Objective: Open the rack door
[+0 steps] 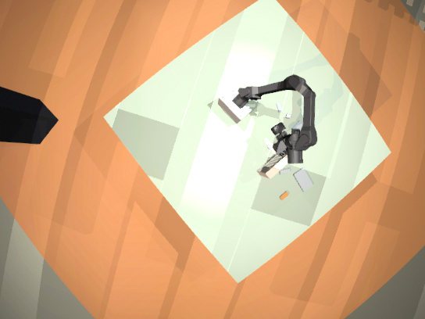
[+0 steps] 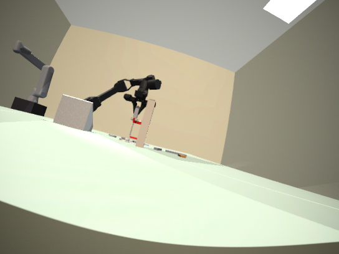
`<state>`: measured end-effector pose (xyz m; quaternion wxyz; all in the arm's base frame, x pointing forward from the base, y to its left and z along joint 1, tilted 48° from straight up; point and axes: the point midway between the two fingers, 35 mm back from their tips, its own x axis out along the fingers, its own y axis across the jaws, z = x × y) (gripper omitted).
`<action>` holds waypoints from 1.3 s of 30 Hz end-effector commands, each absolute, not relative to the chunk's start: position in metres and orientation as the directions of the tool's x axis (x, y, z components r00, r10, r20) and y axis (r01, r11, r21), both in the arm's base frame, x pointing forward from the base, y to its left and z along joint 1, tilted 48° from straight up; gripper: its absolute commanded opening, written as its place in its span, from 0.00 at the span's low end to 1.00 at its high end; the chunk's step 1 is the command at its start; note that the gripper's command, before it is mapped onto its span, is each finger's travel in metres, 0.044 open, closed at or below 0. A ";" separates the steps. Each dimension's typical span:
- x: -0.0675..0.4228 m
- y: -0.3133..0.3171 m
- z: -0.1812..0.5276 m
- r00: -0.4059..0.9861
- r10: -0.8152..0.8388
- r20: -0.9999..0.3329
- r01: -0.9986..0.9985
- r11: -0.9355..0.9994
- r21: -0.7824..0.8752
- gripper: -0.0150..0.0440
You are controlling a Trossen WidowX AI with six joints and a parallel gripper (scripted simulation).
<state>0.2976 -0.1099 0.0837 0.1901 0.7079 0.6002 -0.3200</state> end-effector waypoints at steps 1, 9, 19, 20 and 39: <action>0.293 -0.111 0.081 0.072 0.728 -0.682 0.984 -0.162 -0.069 0.27; 0.286 -0.112 0.079 0.071 0.727 -0.682 0.997 -0.057 0.044 0.27; 0.273 -0.115 0.075 0.071 0.727 -0.683 0.983 0.066 0.172 0.27; 0.272 -0.115 0.075 0.071 0.727 -0.683 0.980 0.078 0.185 0.27; 0.240 -0.128 0.058 0.070 0.726 -0.684 0.879 0.279 0.386 0.27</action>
